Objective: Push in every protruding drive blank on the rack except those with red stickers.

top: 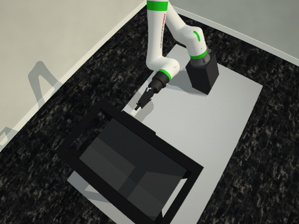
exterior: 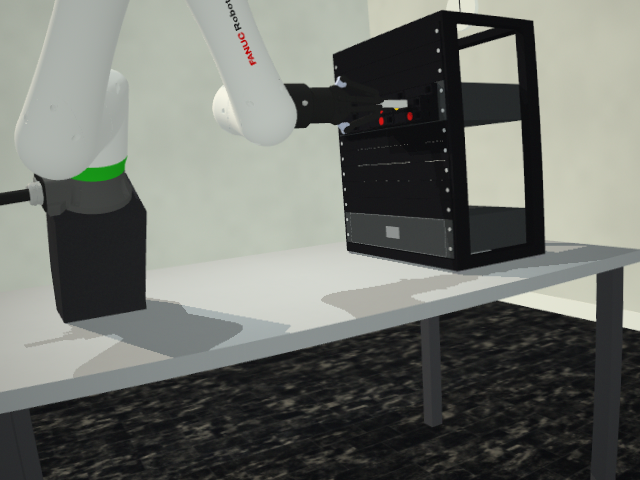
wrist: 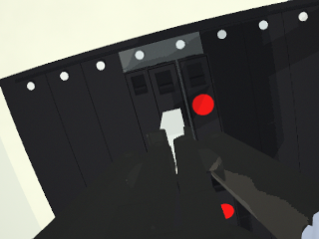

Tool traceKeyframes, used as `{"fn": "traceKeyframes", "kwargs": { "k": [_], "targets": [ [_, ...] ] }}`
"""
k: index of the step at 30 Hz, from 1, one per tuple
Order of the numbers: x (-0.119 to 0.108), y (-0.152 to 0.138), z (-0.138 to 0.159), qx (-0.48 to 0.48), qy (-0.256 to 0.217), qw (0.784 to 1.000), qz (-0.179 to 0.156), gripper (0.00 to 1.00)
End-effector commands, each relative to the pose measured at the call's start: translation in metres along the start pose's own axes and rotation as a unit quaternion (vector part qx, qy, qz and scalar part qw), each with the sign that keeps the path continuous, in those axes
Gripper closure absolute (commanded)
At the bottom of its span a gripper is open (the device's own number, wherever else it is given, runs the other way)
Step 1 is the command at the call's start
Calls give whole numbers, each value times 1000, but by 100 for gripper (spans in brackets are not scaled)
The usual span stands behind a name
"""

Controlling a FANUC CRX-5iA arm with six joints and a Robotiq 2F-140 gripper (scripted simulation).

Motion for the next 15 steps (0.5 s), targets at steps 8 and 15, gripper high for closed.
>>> {"fn": "traceKeyframes", "kwargs": {
  "k": [8, 15],
  "targets": [
    [9, 0, 0, 0, 0, 1000, 0, 100],
    [9, 0, 0, 0, 0, 1000, 0, 100]
  ]
}}
Point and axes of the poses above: the point where the finger pads meet when closed, its own x axis out along the fingers, its own y axis across the jaws, z = x × y, the point moved 9 cm from there along -x, back along the fingers, and after that the axes turned 12 degrees about -x, right-handed, at the moved point
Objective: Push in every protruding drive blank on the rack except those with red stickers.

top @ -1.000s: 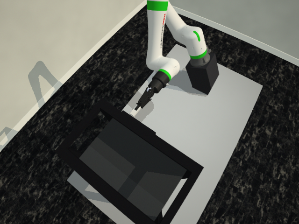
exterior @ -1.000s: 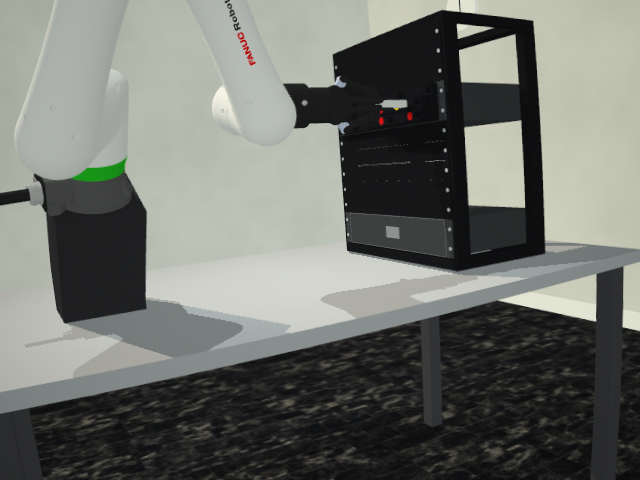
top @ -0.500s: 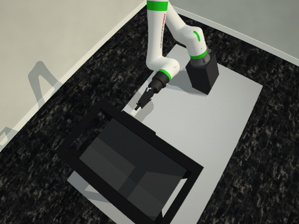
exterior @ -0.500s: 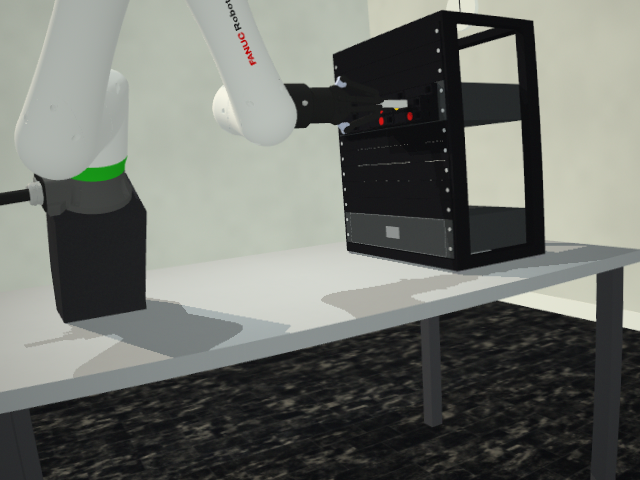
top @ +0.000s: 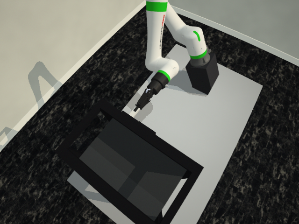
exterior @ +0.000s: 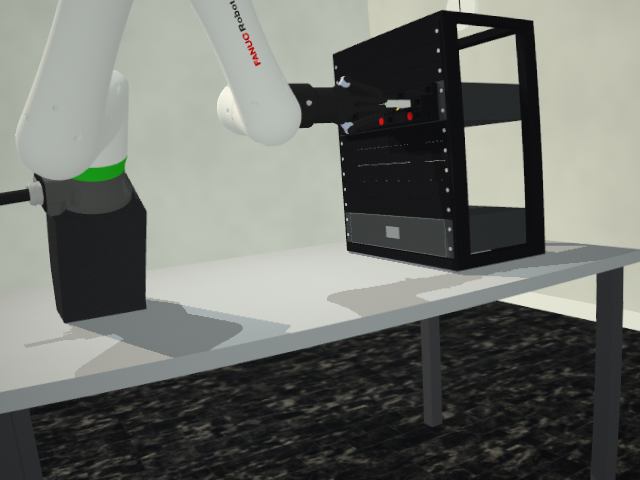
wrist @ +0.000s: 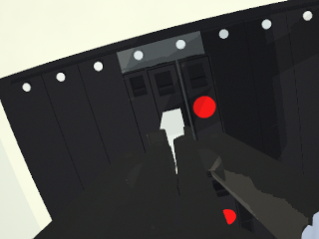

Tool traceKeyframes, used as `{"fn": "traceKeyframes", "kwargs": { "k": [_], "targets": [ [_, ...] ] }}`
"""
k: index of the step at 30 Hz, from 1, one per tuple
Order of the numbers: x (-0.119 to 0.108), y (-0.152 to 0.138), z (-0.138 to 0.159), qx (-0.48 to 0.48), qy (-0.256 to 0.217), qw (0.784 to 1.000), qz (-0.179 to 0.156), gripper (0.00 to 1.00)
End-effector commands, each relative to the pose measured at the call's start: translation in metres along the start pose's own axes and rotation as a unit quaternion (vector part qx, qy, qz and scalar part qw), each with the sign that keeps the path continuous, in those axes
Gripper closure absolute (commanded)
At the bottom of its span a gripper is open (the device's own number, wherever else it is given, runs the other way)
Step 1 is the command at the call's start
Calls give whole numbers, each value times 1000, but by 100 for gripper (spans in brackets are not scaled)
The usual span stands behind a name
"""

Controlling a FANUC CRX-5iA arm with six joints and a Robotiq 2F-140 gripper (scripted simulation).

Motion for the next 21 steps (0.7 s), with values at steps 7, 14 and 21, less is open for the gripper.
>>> {"fn": "traceKeyframes", "kwargs": {
  "k": [7, 14, 21],
  "targets": [
    [8, 0, 0, 0, 0, 1000, 0, 100],
    [10, 0, 0, 0, 0, 1000, 0, 100],
    [11, 0, 0, 0, 0, 1000, 0, 100]
  ]
}}
Point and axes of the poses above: the point where the finger pads meet when closed, its own x axis out along the fingers, its own y axis across the jaws, z = x × y, the point moved 9 cm from there along -x, back along the fingers, and after that the axes turned 12 degrees about -x, right-handed, at the moved point
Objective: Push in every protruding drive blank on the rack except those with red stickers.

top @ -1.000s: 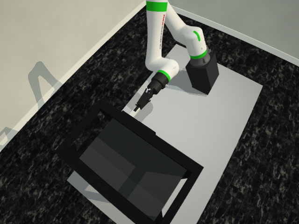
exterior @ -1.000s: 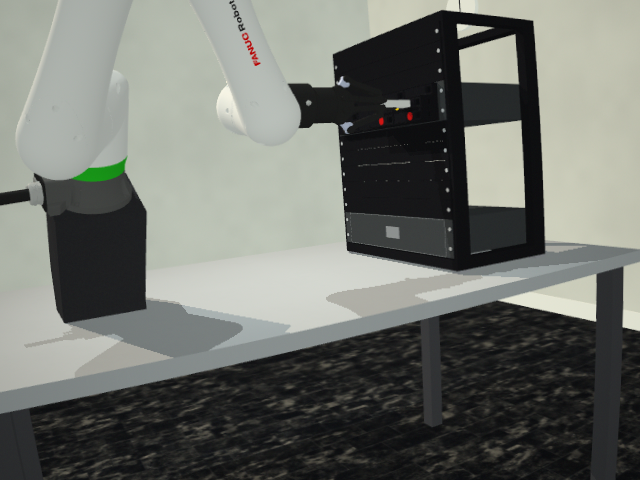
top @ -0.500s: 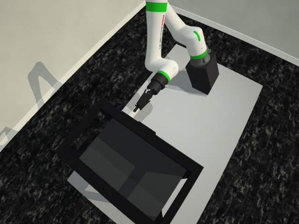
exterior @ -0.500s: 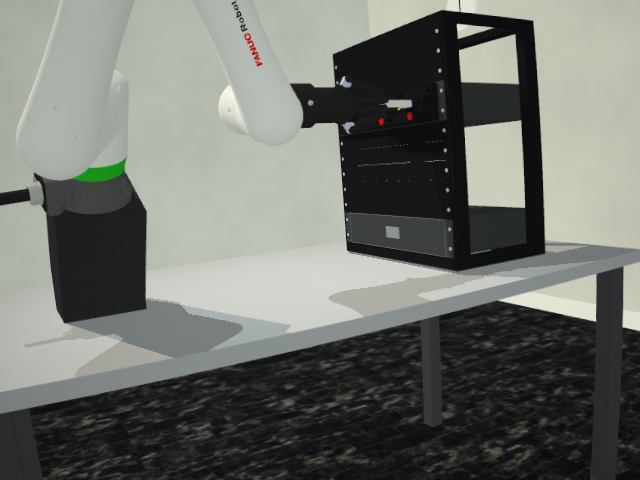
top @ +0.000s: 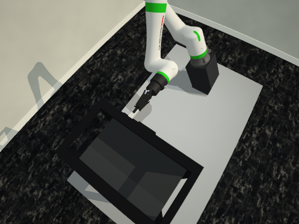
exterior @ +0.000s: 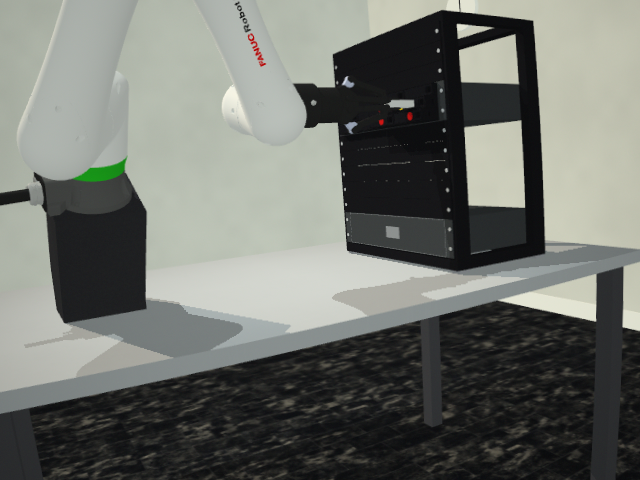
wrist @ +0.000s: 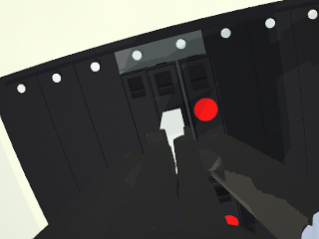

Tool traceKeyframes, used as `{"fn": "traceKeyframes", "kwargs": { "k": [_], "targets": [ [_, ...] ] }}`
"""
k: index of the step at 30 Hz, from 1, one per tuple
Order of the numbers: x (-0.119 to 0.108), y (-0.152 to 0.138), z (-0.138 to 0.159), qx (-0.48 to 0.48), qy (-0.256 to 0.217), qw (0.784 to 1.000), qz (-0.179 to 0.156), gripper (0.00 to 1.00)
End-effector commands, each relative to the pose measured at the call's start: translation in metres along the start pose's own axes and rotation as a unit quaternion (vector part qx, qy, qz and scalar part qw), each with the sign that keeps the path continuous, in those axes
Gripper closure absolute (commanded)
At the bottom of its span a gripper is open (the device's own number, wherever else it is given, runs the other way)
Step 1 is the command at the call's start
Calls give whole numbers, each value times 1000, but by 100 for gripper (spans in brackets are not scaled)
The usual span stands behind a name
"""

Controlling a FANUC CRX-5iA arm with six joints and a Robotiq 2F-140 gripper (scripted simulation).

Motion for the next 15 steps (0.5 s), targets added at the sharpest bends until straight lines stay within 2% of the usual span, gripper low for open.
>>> {"fn": "traceKeyframes", "kwargs": {
  "k": [1, 15],
  "targets": [
    [1, 0, 0, 0, 0, 1000, 0, 100],
    [10, 0, 0, 0, 0, 1000, 0, 100]
  ]
}}
Point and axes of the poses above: the point where the finger pads meet when closed, its own x axis out along the fingers, its own y axis across the jaws, z = x × y, the point moved 9 cm from there along -x, back along the fingers, and after that the axes turned 12 degrees about -x, right-handed, at the moved point
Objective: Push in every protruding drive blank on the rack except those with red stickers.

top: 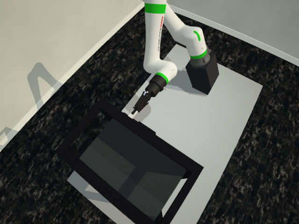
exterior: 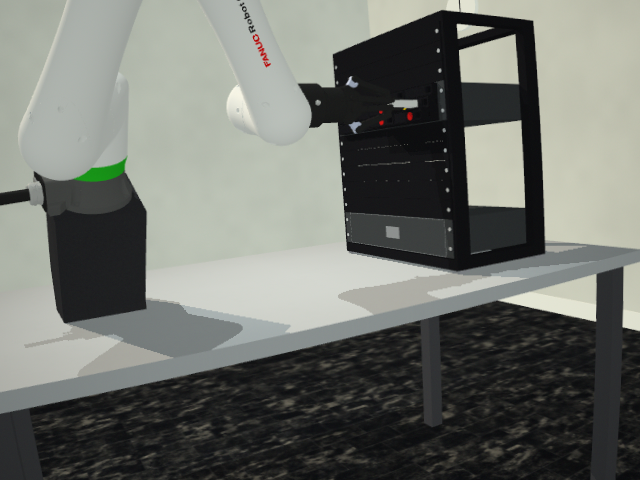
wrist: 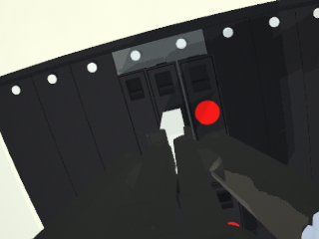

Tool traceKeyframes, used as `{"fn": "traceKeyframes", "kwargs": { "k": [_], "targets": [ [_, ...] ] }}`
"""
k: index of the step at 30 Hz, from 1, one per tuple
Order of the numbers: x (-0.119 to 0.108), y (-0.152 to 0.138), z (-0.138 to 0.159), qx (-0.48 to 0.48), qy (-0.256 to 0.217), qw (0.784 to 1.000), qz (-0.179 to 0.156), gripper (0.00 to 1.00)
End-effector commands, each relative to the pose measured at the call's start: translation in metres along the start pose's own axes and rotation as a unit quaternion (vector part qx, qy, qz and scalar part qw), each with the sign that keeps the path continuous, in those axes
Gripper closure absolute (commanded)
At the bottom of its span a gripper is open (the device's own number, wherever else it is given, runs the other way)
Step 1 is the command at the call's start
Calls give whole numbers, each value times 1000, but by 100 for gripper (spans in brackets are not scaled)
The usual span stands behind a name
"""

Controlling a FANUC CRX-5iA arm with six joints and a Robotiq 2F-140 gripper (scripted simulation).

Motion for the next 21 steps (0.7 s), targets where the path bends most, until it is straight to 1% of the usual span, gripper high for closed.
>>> {"fn": "traceKeyframes", "kwargs": {
  "k": [1, 21],
  "targets": [
    [0, 0, 0, 0, 0, 1000, 0, 100],
    [3, 0, 0, 0, 0, 1000, 0, 100]
  ]
}}
Point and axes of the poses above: the point where the finger pads meet when closed, its own x axis out along the fingers, its own y axis across the jaws, z = x × y, the point moved 9 cm from there along -x, back along the fingers, and after that the axes turned 12 degrees about -x, right-handed, at the moved point
